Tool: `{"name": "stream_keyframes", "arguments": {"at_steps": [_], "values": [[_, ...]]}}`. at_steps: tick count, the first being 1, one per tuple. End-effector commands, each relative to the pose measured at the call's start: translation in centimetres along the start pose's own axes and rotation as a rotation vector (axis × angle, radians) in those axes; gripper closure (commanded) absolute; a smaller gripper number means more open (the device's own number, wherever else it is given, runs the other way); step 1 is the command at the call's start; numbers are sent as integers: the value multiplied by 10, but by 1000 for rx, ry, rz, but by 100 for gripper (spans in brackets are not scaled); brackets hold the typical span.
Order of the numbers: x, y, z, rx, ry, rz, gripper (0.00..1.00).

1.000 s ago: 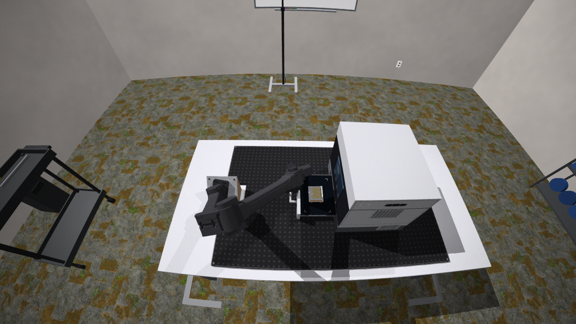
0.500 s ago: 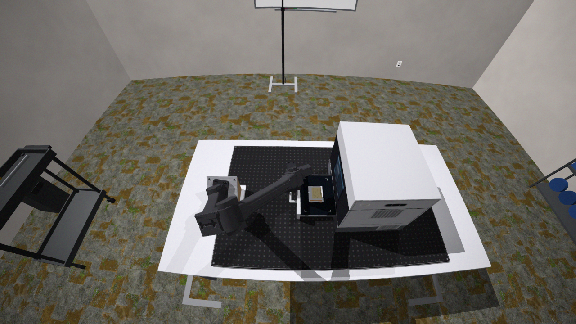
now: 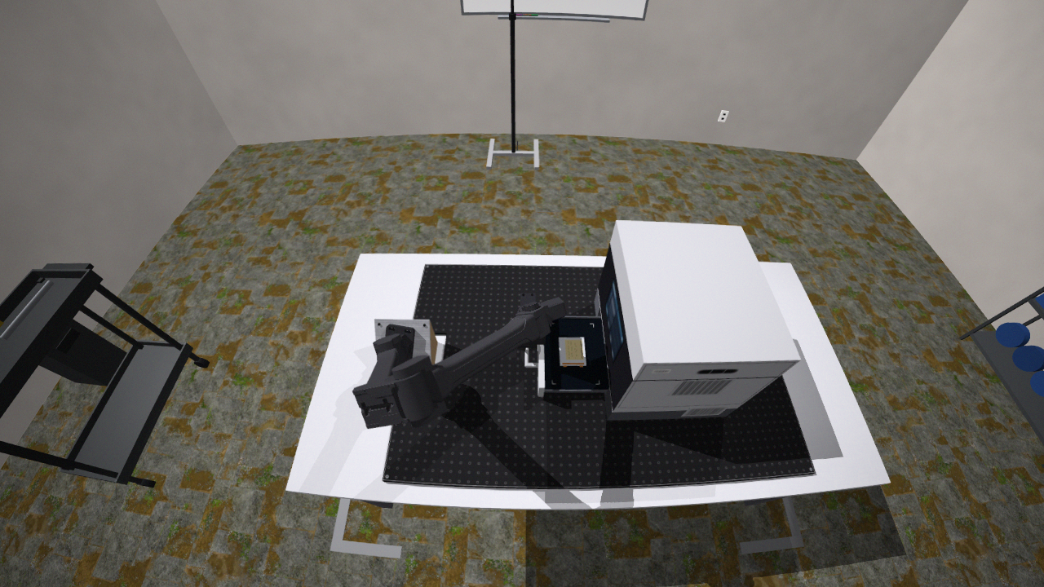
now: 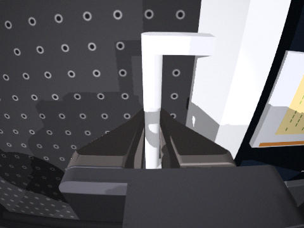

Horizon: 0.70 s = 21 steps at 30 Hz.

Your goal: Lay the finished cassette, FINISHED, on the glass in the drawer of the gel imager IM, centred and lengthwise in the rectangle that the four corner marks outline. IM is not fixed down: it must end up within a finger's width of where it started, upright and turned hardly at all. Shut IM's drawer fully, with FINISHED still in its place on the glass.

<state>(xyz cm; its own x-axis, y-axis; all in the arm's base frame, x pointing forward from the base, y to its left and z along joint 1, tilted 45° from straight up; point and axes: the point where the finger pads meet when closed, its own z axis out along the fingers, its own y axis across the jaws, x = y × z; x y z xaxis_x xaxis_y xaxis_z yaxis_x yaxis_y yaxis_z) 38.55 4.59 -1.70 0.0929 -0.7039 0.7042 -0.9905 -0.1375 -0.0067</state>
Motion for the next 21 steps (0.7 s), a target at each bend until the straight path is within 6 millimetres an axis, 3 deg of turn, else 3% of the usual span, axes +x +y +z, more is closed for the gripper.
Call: {"name": "stream_keyframes", "arguments": {"at_steps": [1, 15, 17, 21], "values": [[0, -9, -5, 16, -5, 12, 93], [0, -9, -5, 16, -5, 12, 93], [-2, -7, -9, 101, -4, -5, 93], [3, -11, 6, 85, 2, 8, 93]]}}
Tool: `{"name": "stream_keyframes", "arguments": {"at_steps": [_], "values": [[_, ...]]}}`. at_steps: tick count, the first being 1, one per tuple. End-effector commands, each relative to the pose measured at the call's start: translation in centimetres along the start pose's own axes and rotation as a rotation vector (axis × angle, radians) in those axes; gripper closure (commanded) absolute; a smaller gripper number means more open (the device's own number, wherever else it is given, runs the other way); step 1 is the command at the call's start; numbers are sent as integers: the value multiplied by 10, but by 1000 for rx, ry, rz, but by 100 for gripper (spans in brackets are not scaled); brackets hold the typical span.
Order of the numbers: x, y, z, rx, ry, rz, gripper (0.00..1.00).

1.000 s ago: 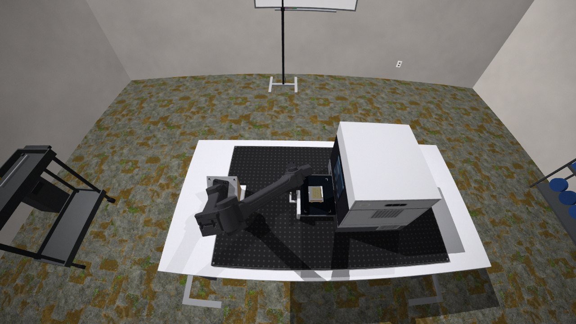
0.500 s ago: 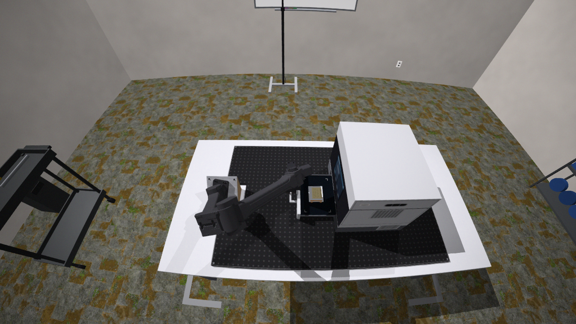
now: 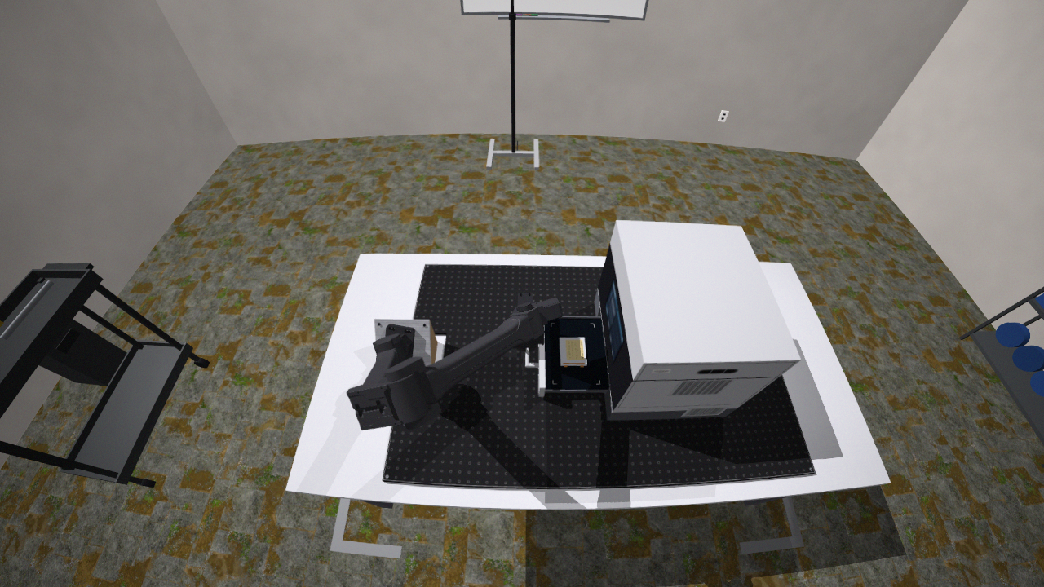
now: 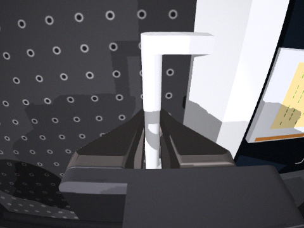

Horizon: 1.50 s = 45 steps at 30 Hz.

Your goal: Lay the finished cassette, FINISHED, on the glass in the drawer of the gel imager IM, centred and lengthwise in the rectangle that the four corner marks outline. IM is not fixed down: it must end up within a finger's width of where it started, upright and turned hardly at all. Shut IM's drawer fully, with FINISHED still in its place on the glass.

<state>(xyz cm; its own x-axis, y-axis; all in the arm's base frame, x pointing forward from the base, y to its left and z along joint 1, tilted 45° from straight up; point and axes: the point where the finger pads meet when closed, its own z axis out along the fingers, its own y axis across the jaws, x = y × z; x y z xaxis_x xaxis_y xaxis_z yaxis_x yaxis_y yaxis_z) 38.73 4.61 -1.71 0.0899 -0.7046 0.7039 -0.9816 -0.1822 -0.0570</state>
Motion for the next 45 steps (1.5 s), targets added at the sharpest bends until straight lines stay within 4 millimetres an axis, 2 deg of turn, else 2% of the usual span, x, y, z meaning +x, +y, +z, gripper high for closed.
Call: {"name": "stream_keyframes", "arguments": {"at_steps": [1, 23, 45], "values": [[3, -27, 1, 36, -4, 24, 93], [3, -53, 4, 36, -3, 24, 93], [4, -60, 4, 25, 0, 22, 93]]}}
